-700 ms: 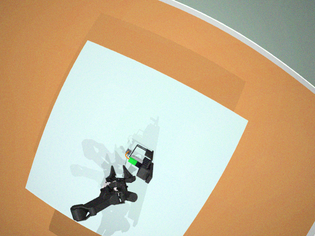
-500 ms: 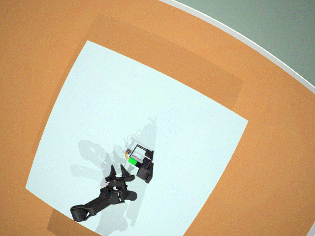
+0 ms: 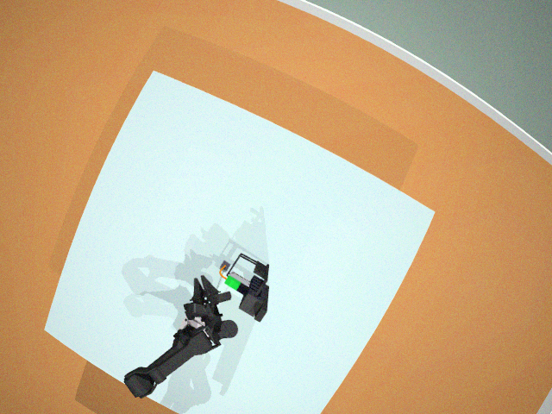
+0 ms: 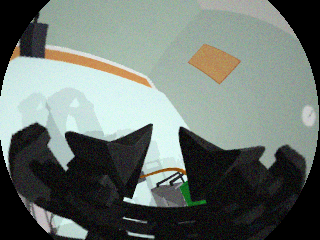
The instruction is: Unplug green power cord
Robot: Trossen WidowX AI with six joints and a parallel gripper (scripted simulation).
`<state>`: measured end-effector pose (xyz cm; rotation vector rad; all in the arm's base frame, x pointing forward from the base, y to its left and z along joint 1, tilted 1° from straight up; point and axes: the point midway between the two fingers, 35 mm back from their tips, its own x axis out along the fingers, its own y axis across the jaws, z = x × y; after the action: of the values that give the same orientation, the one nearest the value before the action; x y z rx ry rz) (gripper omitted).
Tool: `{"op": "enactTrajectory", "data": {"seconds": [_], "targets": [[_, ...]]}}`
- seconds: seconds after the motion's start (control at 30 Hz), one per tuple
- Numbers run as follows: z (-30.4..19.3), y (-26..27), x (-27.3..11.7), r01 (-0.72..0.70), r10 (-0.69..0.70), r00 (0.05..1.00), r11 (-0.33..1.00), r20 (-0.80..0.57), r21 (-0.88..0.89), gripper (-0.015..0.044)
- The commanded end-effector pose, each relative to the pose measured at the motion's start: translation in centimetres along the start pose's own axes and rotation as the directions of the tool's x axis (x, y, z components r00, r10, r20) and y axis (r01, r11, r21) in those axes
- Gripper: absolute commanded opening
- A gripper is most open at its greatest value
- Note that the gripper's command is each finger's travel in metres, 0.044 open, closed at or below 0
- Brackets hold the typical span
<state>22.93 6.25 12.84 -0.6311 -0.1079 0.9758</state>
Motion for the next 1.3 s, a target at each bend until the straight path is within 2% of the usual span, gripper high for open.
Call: {"op": "enactTrajectory", "data": {"seconds": [0.0, 0.2, 0.37, 0.47, 0.6, 0.7, 0.77, 1.27], "targets": [[1.2, -2.0, 1.9, -0.056, 0.055, 0.996, 0.998, -0.068, -0.017, 0.0160], [-0.6, -4.2, 3.3, -0.138, 0.151, 0.943, 0.988, -0.295, 0.065, 0.0160], [-1.7, -5.1, 3.9, -0.253, 0.280, 0.825, 0.960, -0.492, 0.123, 0.0160], [-2.2, -5.5, 3.8, -0.344, 0.367, 0.706, 0.925, -0.606, 0.160, 0.0160], [-2.2, -5.8, 3.0, -0.475, 0.464, 0.502, 0.853, -0.730, 0.216, 0.0160], [-1.8, -6.2, 1.9, -0.573, 0.511, 0.321, 0.775, -0.798, 0.265, 0.0160], [-1.5, -6.4, 1.4, -0.613, 0.520, 0.241, 0.736, -0.819, 0.287, 0.0160], [-1.5, -6.4, 1.3, -0.618, 0.521, 0.231, 0.731, -0.822, 0.290, 0.0160]]}}
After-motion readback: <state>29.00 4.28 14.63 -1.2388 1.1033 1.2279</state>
